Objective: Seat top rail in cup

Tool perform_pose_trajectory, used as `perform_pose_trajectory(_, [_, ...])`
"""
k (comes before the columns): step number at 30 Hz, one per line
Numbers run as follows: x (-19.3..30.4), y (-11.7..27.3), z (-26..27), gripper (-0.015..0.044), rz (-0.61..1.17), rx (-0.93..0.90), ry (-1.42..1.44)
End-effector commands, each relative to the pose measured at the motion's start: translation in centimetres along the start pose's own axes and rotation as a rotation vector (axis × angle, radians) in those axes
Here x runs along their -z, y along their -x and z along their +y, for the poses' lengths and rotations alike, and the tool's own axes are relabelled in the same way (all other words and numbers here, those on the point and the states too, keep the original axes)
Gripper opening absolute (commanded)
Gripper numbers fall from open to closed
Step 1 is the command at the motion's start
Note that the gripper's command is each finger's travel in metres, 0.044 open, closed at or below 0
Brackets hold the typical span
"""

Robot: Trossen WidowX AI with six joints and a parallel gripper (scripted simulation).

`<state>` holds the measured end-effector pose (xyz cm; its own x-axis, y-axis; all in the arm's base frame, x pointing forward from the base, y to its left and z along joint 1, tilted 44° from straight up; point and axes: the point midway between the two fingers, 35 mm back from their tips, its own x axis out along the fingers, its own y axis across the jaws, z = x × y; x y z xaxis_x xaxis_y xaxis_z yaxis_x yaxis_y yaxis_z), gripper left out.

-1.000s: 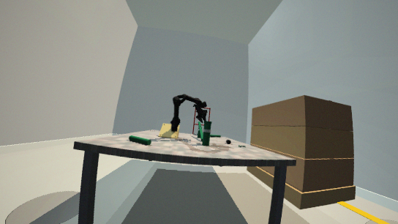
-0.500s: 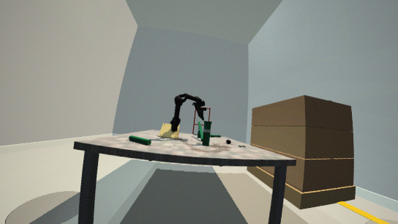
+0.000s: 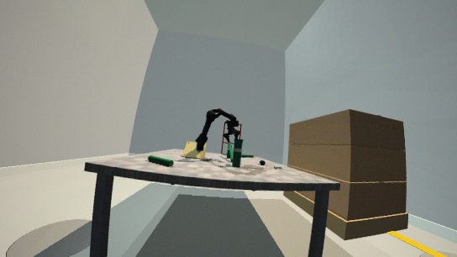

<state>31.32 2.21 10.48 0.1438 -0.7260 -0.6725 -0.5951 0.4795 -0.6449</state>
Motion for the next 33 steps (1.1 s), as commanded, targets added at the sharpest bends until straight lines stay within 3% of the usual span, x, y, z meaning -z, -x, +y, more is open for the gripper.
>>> perform_pose_trajectory(1, [-0.9, -3.1, 1.8, 0.0440, 0.070, -0.229, 0.714])
perform_pose_trajectory(16, [-1.0, -3.4, 2.0, 0.0440, 0.069, -0.255, 0.783])
perform_pose_trajectory(22, [-0.4, -6.5, 2.7, 0.0440, 0.070, -0.254, 0.783])
perform_pose_trajectory(33, [-0.2, -8.2, 3.0, 0.0440, 0.070, -0.254, 0.782])
